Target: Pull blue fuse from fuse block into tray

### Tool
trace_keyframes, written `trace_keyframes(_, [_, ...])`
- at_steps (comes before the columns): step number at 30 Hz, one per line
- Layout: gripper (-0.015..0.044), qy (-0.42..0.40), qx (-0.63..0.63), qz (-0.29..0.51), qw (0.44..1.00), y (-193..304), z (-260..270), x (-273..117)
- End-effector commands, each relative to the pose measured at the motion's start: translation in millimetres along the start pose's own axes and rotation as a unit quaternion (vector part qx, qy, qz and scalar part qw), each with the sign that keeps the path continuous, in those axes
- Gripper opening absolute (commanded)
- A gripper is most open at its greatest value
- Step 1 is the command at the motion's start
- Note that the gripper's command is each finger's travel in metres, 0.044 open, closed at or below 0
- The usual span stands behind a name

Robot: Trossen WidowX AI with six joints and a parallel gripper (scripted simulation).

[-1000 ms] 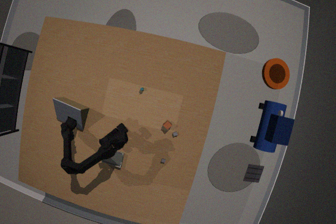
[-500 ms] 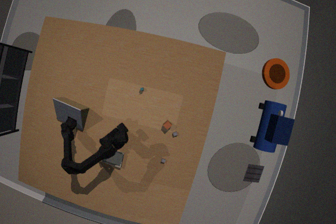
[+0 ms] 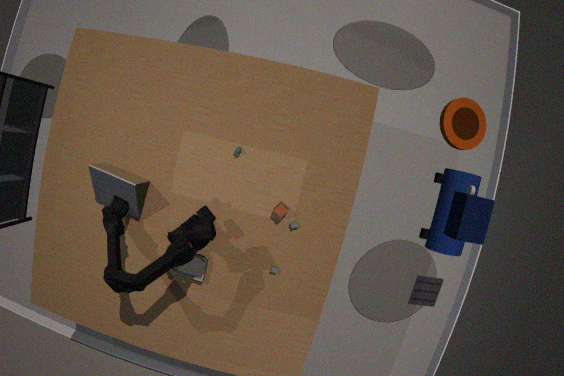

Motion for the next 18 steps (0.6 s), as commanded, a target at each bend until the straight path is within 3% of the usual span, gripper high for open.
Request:
trace_keyframes(1, [0.0031,0.0,0.0,0.0,1.0,-0.1,0.1,-0.2])
trace_keyframes(6, [0.0,0.0,0.0,0.0,1.0,-0.1,0.1,-0.2])
trace_keyframes(18, [0.0,0.0,0.0,0.0,1.0,-0.2,0.3,-3.8])
Point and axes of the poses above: the point midway between the two fingers, 35 mm back from their tips, its own x axis out along the fingers, its own z axis across the jaws, y = z × x, the point moved 2 cm from there along -x, back along the fingers, and after that the axes turned 1 degree about x, right-handed, at the moved point
